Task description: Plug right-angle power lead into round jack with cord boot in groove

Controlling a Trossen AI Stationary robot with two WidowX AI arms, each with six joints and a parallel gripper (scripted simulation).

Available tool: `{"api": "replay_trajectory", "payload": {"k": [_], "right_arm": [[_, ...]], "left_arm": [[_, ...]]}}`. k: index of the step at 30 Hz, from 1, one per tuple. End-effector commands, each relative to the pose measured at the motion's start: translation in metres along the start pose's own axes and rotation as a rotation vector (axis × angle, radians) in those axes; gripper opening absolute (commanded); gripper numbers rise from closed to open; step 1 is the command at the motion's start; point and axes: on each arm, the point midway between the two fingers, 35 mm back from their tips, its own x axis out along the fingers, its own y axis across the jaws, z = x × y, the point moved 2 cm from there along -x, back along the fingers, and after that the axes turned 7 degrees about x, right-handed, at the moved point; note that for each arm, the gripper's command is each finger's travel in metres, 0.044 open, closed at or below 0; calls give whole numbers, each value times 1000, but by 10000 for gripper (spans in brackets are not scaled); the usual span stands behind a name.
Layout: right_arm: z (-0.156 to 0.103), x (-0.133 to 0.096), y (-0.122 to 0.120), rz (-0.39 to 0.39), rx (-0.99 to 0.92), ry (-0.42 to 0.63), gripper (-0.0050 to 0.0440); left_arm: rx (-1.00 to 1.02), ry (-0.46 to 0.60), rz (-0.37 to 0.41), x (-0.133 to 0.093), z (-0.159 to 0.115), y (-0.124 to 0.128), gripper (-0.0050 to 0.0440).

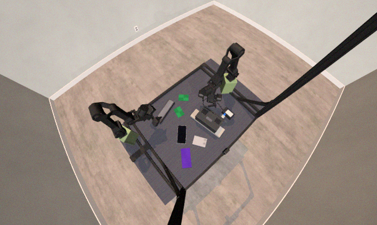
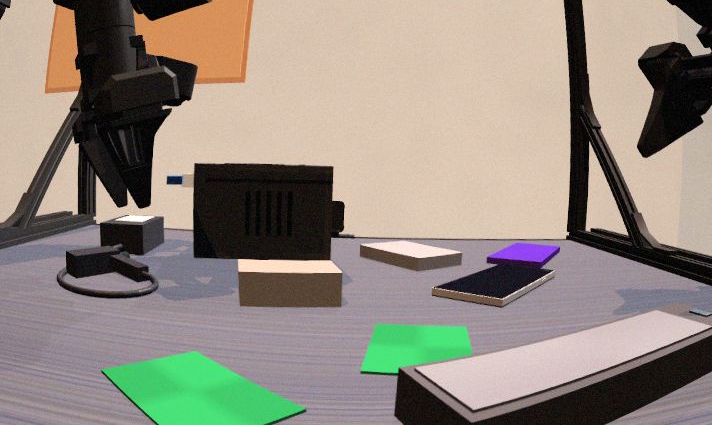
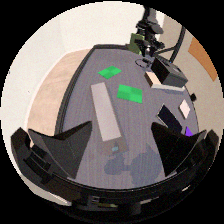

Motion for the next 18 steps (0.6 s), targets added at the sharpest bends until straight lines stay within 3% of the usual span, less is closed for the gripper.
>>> {"api": "replay_trajectory", "payload": {"k": [1,18], "right_arm": [[-11,3,11,41,-76,9,400],[-38,4,38,143,-298,-10,400]], "left_arm": [[28,-2,-2,-1,-1,-2,400],[101,-13,-8,-3,-1,-6,400]]}}
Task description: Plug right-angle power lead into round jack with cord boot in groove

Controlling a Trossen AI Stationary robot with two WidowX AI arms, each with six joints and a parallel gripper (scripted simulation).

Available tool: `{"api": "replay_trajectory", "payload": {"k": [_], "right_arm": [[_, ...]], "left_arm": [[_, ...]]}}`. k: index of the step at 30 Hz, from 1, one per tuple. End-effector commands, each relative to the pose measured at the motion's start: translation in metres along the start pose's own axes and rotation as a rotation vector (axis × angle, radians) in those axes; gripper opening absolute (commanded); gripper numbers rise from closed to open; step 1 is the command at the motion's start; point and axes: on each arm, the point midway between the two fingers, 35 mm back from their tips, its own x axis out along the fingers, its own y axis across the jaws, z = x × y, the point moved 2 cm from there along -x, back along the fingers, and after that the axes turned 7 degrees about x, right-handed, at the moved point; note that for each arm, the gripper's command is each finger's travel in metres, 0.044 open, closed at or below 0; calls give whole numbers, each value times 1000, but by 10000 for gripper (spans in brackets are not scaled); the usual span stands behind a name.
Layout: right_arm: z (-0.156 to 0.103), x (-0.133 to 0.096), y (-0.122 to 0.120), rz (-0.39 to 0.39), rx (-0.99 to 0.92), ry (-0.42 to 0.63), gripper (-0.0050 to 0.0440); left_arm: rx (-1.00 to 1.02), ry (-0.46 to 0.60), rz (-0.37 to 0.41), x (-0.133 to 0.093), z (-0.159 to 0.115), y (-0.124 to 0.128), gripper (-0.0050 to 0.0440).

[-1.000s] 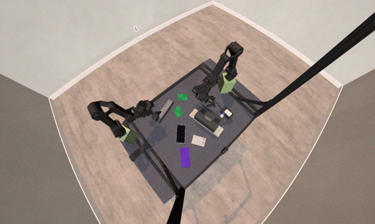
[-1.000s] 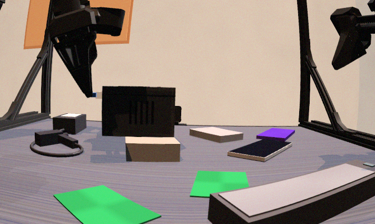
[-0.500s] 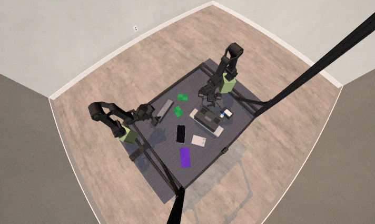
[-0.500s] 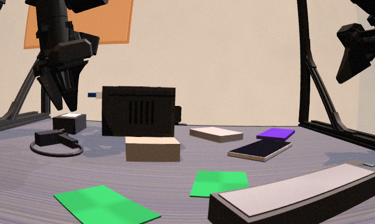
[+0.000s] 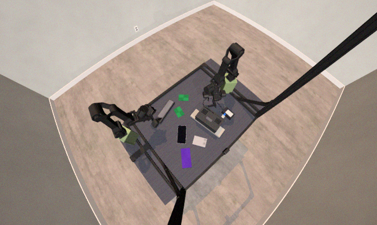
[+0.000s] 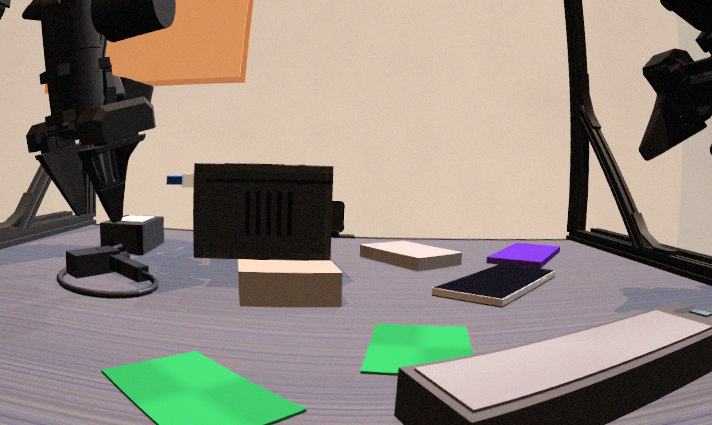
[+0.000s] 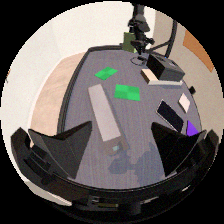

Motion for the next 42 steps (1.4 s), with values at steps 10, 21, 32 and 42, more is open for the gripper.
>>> {"api": "replay_trajectory", "payload": {"k": [10,21,32,42], "right_arm": [[-8,1,14,40,-78,-11,400],[-9,1,15,44,-87,-12,400],[-12,15,15,44,-87,-12,400],[-14,28,14,44,-87,-13,400]], "left_arm": [[29,-7,0,-1,1,-1,400],[32,-8,0,-1,1,-1,400],[32,-8,0,-1,1,-1,400],[32,-8,0,-1,1,-1,400]]}}
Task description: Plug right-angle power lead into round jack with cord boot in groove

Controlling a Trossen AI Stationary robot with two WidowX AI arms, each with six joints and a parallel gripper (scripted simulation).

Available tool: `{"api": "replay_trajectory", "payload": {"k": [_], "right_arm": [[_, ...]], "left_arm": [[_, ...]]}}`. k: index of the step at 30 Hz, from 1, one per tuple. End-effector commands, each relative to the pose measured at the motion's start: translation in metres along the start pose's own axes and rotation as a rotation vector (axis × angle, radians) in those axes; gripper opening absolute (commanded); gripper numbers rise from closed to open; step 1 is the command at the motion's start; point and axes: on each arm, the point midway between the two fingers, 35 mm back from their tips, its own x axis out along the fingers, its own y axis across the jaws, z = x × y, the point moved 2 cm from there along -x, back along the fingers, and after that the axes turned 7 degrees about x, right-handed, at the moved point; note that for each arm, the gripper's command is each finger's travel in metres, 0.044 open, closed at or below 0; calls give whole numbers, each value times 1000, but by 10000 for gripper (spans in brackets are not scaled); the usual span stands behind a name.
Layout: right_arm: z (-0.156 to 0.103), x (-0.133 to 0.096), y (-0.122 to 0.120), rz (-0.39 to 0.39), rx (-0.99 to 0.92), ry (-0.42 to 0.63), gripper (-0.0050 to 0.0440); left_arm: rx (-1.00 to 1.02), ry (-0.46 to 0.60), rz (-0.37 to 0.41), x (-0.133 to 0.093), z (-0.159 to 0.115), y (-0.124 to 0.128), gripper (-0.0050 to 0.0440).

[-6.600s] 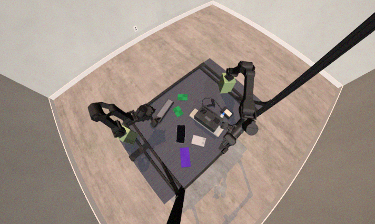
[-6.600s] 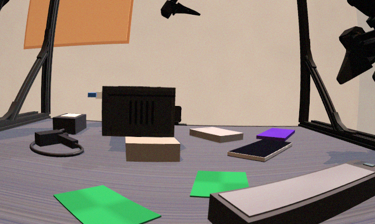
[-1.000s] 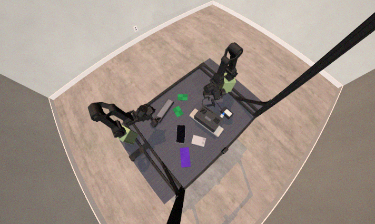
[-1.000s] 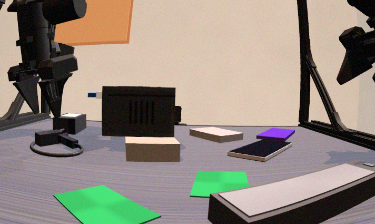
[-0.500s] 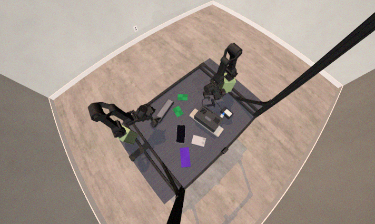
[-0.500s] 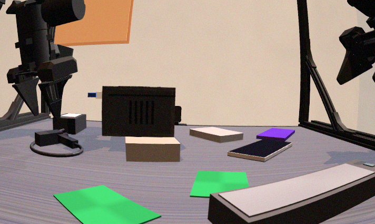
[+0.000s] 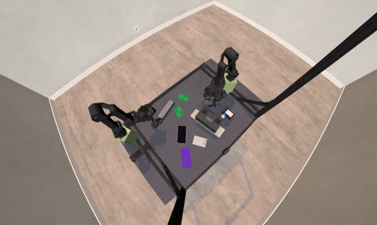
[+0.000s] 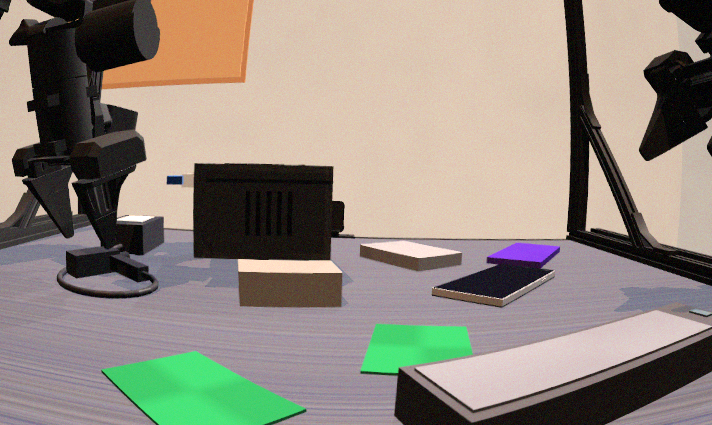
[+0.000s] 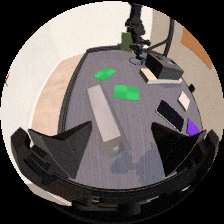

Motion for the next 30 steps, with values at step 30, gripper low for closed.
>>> {"api": "replay_trajectory", "payload": {"k": [30], "right_arm": [[-8,27,1,9,3,2,257]], "left_arm": [[3,-3,3,0,0,0,400]]}}
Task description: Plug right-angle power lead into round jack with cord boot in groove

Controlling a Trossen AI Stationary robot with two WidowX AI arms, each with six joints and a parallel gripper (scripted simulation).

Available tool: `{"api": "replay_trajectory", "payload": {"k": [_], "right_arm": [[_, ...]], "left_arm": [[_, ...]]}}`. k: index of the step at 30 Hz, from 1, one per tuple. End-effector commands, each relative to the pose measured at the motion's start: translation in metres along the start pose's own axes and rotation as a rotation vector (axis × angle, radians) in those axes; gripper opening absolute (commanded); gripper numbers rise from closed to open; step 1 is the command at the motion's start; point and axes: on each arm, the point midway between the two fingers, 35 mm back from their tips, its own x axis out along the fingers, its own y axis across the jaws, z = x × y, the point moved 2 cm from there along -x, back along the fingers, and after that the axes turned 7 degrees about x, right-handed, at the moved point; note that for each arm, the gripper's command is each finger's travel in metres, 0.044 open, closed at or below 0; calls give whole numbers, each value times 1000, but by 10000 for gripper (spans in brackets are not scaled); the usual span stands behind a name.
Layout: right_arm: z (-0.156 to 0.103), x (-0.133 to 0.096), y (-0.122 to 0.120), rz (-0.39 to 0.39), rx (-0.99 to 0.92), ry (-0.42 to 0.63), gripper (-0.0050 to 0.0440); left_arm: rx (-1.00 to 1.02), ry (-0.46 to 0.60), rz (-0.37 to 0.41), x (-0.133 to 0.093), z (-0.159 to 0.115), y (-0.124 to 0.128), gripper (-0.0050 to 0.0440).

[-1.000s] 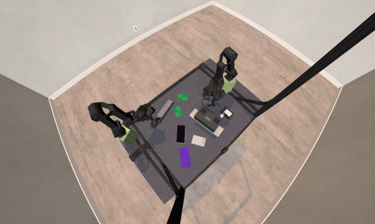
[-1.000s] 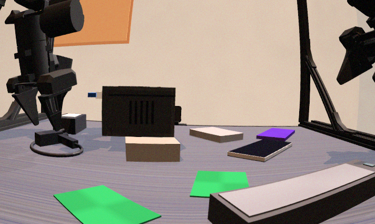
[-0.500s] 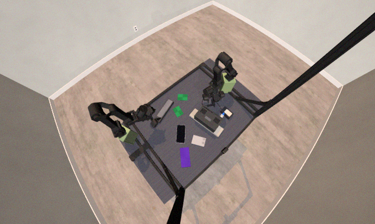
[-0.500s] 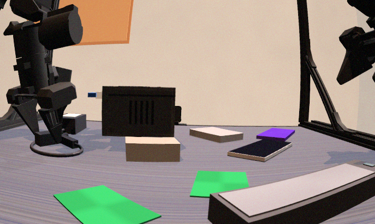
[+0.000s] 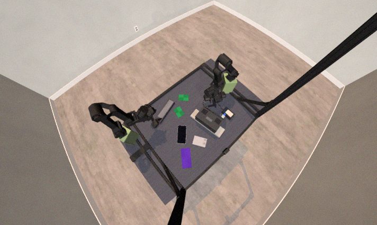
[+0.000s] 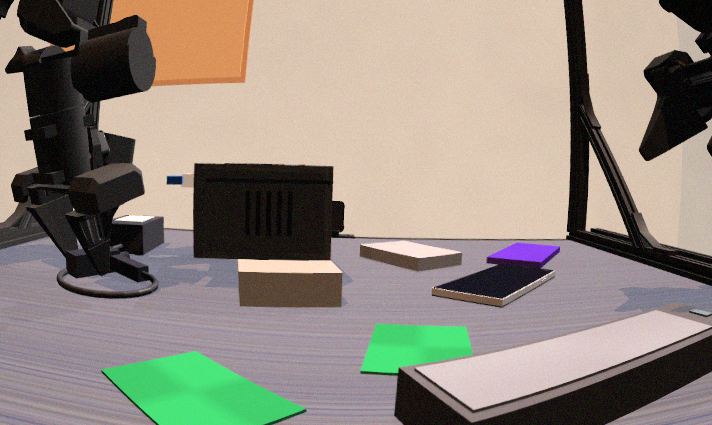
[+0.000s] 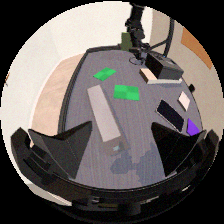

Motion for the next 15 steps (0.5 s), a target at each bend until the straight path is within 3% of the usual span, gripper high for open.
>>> {"api": "replay_trajectory", "payload": {"k": [1,15], "right_arm": [[-1,1,0,2,3,2,251],[-1,1,0,2,3,2,171]], "left_arm": [[3,-3,3,0,0,0,400],[3,-3,3,0,0,0,400]]}}
